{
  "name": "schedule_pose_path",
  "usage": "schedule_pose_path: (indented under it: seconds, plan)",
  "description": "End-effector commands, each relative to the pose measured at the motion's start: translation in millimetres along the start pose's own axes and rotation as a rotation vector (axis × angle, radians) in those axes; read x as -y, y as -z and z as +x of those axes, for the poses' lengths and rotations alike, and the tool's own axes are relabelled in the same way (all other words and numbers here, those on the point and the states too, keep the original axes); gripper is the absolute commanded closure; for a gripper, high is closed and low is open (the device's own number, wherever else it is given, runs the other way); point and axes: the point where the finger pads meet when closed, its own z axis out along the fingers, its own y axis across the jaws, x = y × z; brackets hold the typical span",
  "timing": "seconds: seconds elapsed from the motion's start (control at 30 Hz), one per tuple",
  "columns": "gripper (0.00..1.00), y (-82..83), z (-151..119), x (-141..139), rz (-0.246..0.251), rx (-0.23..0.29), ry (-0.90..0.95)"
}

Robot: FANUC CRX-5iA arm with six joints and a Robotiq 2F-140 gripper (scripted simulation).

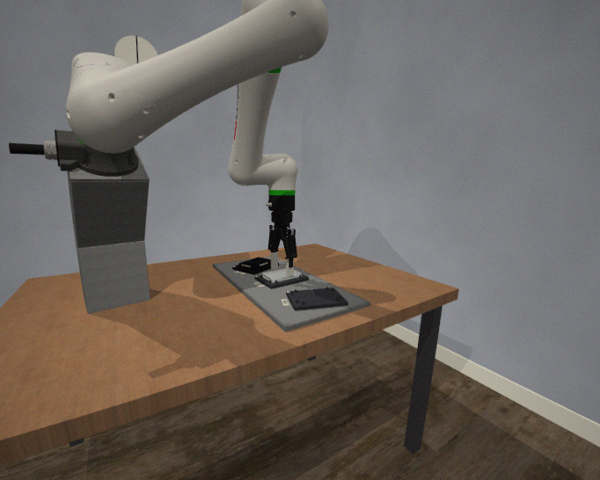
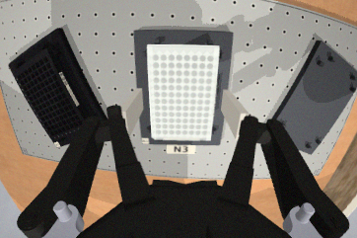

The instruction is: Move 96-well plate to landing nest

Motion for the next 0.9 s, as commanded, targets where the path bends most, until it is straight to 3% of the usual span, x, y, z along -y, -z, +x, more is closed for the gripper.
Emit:
schedule_pose_path:
  seconds: [0.0, 0.87]
  plan:
    - [0.34, 3.7, 0, 0, 0.000, 0.000, 0.000]
    - [0.34, 33.3, 0, 0, 0.000, 0.000, 0.000]
